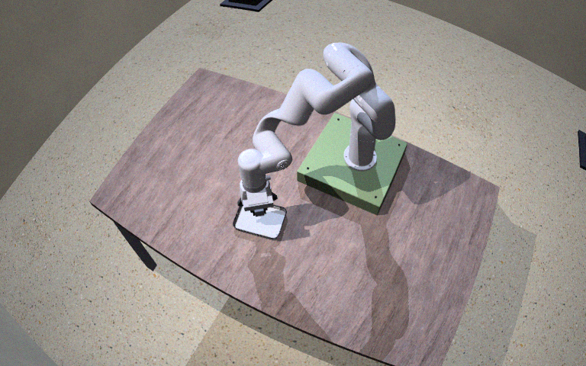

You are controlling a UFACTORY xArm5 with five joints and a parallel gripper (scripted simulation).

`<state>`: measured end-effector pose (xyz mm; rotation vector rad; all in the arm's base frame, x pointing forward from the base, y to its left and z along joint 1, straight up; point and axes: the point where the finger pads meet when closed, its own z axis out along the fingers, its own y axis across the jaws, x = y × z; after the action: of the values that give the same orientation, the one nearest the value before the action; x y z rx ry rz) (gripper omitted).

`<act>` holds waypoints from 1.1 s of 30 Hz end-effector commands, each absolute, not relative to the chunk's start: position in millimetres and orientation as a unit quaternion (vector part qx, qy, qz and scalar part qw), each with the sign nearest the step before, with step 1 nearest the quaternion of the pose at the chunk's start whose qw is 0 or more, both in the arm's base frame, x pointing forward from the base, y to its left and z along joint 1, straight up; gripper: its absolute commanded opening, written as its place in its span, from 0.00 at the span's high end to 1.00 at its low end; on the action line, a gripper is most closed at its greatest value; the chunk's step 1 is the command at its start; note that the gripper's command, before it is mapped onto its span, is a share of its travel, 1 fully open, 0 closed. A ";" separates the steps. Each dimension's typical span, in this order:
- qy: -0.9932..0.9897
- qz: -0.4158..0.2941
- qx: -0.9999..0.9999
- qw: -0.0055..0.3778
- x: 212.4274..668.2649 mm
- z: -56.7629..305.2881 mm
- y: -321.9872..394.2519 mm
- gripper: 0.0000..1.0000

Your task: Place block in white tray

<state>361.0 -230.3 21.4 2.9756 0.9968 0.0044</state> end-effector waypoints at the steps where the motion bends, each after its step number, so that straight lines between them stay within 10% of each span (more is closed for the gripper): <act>1: 0.318 0.003 0.948 0.003 362.3 21.0 -231.2 1.00; 33: 0.318 0.003 0.948 0.003 364.3 -26.5 -233.3 1.00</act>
<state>362.6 -232.2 -25.4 2.9759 0.9972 0.0038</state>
